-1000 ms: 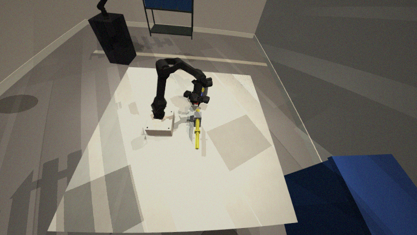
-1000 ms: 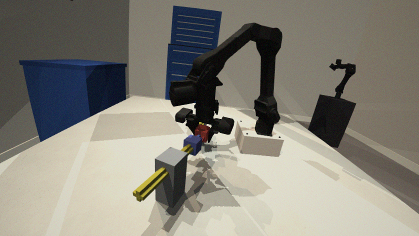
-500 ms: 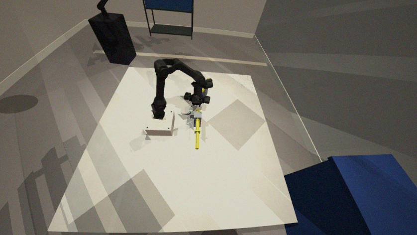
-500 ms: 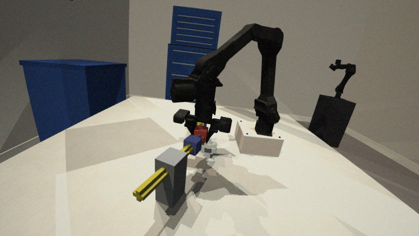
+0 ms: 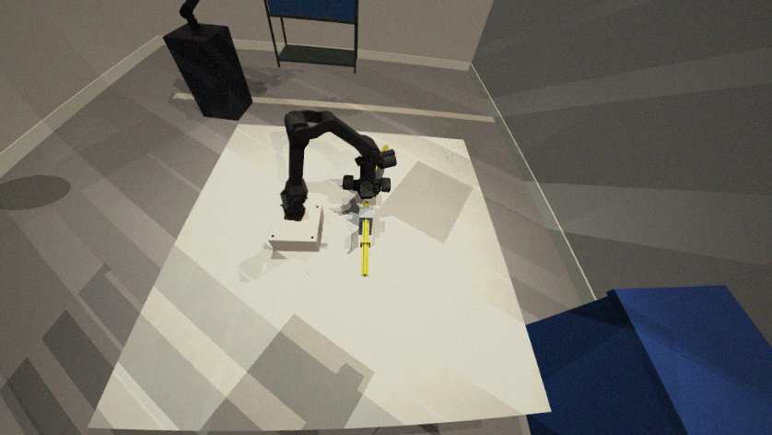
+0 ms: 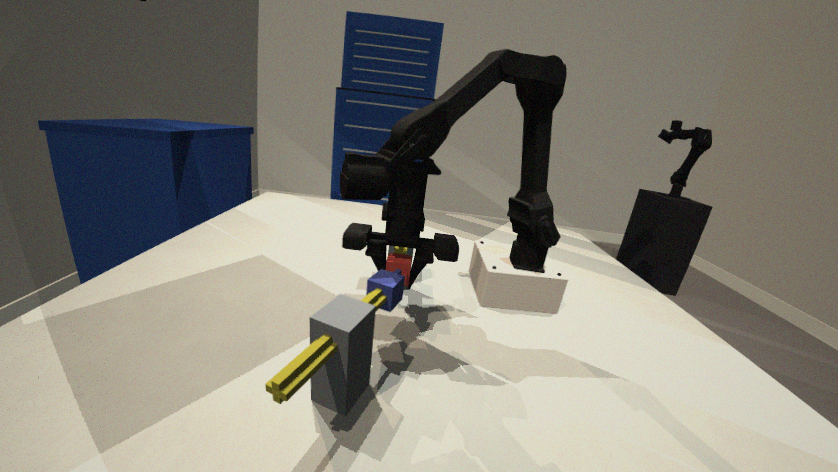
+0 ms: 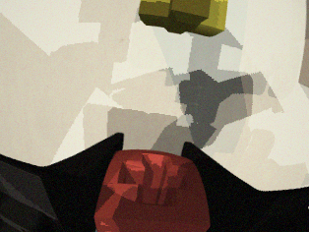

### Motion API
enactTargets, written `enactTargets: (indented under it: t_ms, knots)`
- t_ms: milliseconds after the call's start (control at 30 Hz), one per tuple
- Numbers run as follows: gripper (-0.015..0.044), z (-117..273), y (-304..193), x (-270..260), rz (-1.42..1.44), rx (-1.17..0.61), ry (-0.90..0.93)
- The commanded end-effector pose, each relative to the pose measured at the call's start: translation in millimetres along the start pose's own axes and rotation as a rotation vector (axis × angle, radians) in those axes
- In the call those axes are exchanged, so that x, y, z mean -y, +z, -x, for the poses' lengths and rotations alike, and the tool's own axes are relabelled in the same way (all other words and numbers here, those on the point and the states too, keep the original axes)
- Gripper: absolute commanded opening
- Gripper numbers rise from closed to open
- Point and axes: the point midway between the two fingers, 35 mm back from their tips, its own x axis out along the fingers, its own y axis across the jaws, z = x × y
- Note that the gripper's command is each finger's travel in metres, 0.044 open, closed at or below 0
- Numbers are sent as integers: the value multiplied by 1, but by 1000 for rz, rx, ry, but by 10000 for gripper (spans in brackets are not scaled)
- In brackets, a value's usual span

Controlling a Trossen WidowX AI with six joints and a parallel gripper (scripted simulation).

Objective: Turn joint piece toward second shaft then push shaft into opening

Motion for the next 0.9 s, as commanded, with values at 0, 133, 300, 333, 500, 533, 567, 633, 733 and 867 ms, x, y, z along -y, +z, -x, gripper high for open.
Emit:
enactTargets:
  t_ms: [0,133,300,333,500,533,567,633,733,867]
  knots:
    - [0,0,0,-1,12,-7,1]
    - [0,0,0,0,4,-3,0]
    - [0,0,0,0,4,-3,0]
    - [0,0,0,0,4,-3,0]
    - [79,0,0,0,4,-3,0]
    - [105,0,0,0,4,-3,0]
    - [131,0,0,0,4,-3,0]
    - [147,0,0,0,4,-3,0]
    - [199,0,0,0,4,-3,0]
    - [304,0,0,0,4,-3,0]
